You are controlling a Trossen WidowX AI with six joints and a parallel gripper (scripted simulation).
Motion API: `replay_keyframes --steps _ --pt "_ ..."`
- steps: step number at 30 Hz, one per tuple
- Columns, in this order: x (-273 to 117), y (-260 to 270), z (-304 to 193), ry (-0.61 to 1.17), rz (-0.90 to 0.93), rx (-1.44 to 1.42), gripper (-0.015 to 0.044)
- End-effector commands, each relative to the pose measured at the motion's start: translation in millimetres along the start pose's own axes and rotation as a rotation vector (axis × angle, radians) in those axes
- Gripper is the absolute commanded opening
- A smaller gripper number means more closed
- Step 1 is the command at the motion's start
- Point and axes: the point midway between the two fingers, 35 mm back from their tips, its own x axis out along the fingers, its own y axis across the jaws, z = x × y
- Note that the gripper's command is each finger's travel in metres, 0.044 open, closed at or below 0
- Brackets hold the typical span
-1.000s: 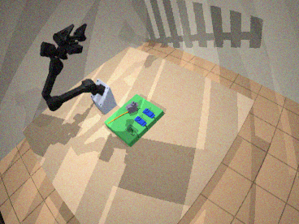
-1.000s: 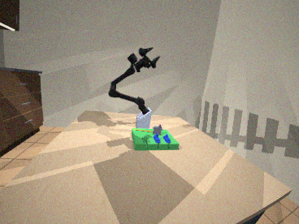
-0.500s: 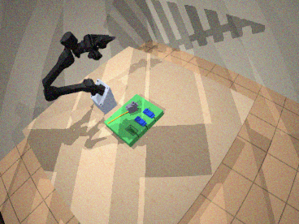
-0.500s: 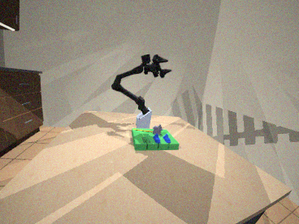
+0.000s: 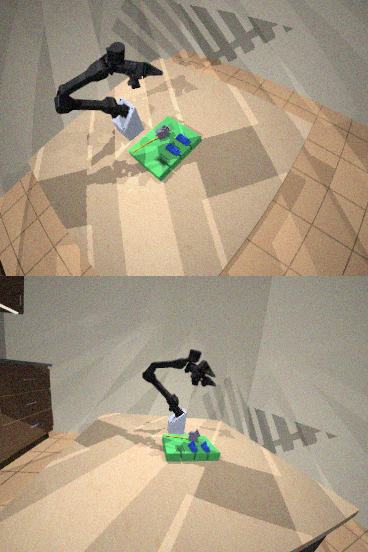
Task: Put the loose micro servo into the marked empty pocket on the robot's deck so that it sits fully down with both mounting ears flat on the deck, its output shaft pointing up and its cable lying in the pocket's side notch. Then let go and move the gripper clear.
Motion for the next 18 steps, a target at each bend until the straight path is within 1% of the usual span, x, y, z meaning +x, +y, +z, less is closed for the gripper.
replay_keyframes --steps 1,10,18 --pt "19.9 -9.1 25.1 -0.119 -0.053 0.016 0.044" --pt "53.1 -35.5 86.6 -0.389 -0.185 0.053 0.044" --pt "66.5 -61.8 142.1 -0.625 -0.307 0.088 0.044"
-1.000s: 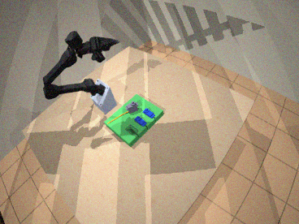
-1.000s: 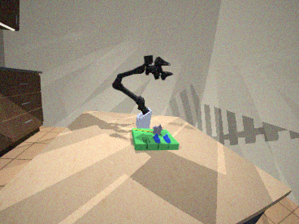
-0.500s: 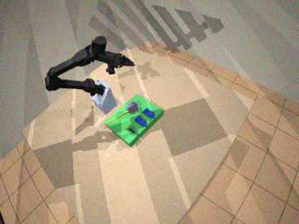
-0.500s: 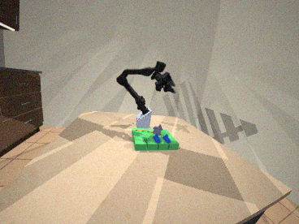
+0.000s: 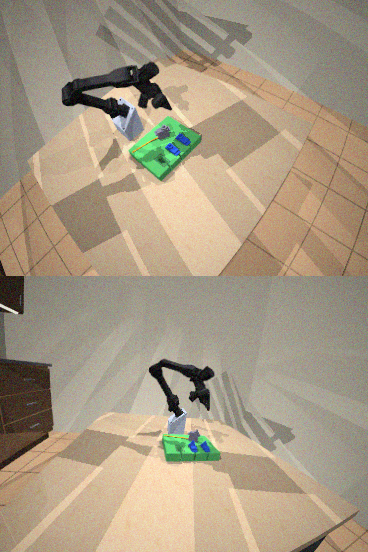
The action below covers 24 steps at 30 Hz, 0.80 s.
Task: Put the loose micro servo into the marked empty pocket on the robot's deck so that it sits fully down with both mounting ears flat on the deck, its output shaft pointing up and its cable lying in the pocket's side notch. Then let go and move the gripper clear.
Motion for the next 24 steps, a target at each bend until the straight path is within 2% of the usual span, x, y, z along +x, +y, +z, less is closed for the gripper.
replay_keyframes --steps 1,15,24 --pt "19.8 -7.4 21.0 -0.116 -0.058 0.018 0.044" --pt "61.7 -49.8 101.5 -0.513 -0.279 0.06 0.044" --pt "73.5 -54.4 111.1 -0.531 -0.29 0.06 0.044"
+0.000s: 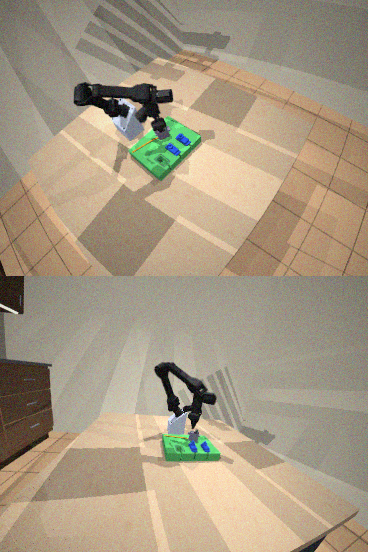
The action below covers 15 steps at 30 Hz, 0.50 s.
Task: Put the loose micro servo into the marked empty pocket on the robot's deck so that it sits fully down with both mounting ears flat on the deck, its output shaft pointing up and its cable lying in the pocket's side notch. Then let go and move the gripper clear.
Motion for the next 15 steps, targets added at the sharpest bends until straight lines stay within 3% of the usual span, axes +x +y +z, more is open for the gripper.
replay_keyframes --steps 1,15 --pt "16.5 -2.0 3.3 -0.017 -0.007 -0.006 0.044" --pt "35.0 -1.4 3.6 -0.018 -0.006 -0.005 0.044"
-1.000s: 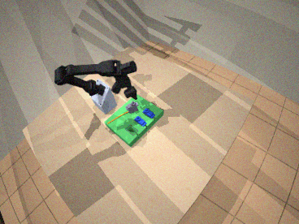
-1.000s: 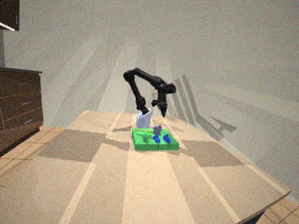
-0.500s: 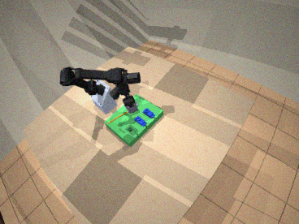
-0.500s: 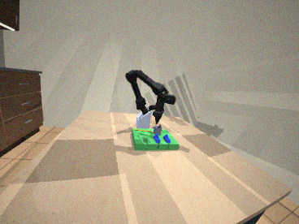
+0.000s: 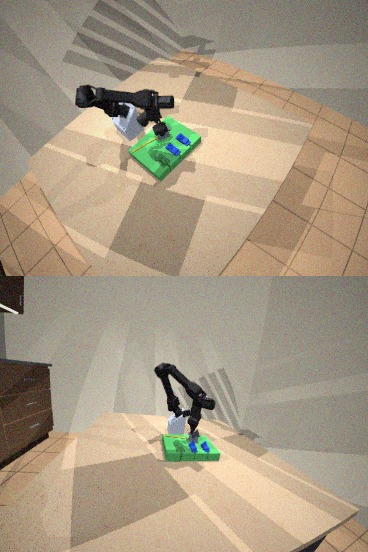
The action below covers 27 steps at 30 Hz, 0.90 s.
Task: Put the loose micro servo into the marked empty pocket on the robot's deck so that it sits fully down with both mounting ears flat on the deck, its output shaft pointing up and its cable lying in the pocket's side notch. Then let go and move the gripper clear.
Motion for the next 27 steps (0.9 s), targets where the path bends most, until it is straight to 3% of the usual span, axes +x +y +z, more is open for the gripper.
replay_keyframes --steps 1,8,20,27 --pt "8.5 -2.3 2.8 -0.011 -0.004 -0.007 0.044" --pt "17.2 -2.4 3.2 -0.012 -0.003 -0.007 0.044" --pt "17.2 -2.4 3.2 -0.012 -0.003 -0.007 0.0125" --pt "16.2 -2.3 3.1 -0.011 -0.003 -0.007 0.0059"
